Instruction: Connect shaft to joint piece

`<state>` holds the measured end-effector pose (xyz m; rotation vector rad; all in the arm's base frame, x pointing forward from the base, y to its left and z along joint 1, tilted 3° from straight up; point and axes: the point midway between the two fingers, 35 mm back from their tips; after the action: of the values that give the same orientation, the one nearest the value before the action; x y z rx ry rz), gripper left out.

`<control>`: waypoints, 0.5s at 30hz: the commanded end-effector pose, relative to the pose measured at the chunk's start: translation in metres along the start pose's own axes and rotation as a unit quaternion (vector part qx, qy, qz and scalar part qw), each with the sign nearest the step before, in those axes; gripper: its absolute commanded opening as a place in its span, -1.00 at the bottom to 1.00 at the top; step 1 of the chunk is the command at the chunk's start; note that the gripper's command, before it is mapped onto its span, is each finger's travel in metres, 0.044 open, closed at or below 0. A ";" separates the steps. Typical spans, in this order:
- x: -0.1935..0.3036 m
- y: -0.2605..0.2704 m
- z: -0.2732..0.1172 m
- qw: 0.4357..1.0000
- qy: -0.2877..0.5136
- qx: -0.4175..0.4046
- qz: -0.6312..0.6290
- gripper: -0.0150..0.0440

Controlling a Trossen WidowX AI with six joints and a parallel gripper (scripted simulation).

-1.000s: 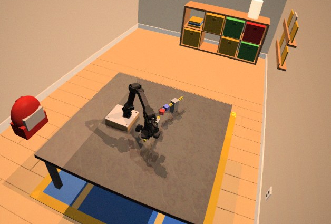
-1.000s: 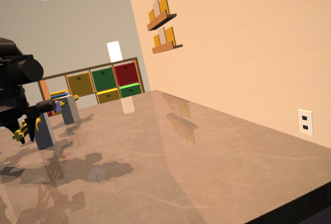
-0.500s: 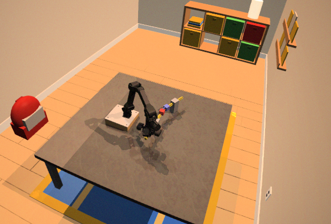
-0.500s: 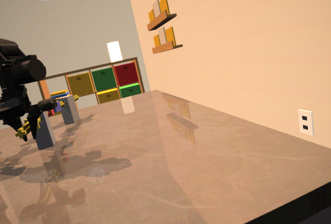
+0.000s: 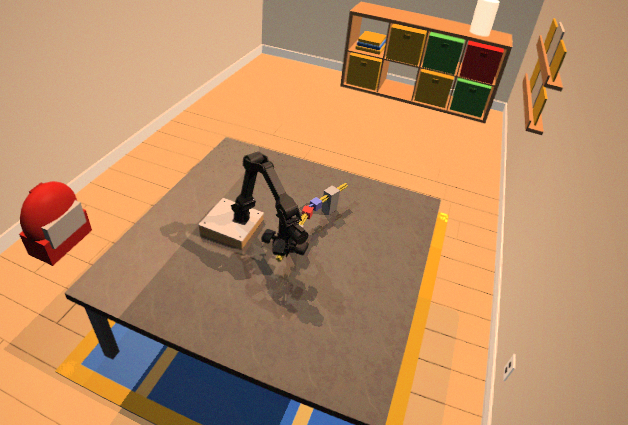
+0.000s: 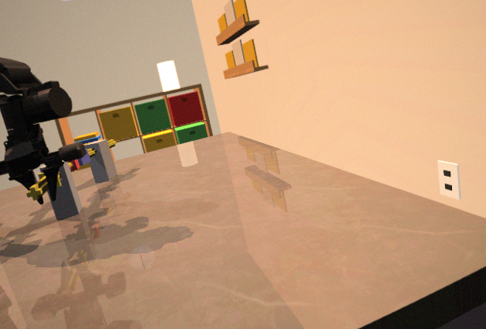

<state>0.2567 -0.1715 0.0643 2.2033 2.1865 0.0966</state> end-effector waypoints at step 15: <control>0.028 0.003 0.000 1.000 -0.001 -0.001 0.001 -0.49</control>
<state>0.2592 -0.1499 0.0646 2.2058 2.1829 0.0917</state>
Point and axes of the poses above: the point midway between the two fingers, 35 mm back from their tips, its own z axis out along the fingers, its own y axis across the jaws, x = y × z, and after that the axes turned 6 degrees about -z, right-handed
